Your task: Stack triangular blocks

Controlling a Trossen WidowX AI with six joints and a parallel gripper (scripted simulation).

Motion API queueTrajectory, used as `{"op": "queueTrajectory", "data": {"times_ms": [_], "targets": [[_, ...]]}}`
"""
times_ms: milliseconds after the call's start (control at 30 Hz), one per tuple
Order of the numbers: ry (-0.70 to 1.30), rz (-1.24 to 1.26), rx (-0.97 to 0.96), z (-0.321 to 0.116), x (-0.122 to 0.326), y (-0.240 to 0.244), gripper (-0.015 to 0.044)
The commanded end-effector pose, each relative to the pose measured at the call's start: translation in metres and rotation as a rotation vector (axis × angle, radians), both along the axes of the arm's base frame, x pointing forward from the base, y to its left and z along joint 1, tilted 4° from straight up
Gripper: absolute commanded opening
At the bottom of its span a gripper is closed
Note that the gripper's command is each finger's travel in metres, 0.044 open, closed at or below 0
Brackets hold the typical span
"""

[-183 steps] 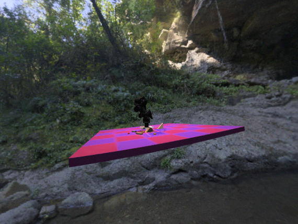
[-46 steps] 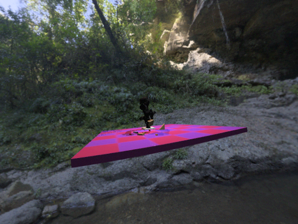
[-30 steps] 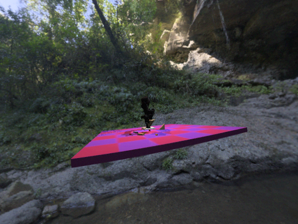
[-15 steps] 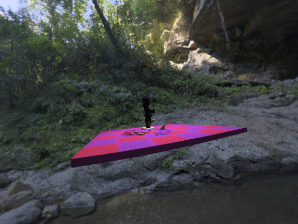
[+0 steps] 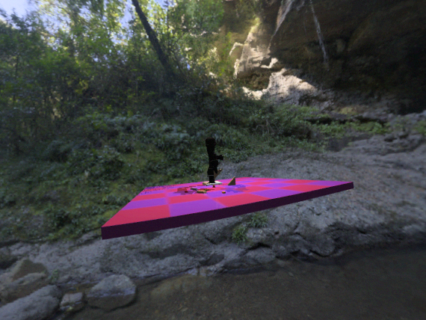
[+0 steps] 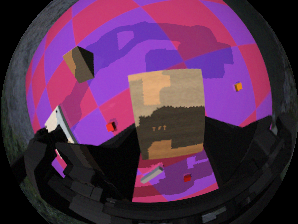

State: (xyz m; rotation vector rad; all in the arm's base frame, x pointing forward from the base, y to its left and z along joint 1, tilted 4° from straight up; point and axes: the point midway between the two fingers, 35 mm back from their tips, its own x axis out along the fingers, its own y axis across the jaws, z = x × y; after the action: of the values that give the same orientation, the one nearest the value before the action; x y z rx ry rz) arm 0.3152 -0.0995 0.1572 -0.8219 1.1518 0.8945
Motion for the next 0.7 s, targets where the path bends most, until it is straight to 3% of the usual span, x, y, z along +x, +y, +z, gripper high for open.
{"op": "queueTrajectory", "data": {"times_ms": [0,667], "targets": [[-0.001,-0.001,-0.003,0.008,-0.01,0.014,0.0],[0.004,-0.001,0.001,0.034,-0.073,0.081,0.0]]}}
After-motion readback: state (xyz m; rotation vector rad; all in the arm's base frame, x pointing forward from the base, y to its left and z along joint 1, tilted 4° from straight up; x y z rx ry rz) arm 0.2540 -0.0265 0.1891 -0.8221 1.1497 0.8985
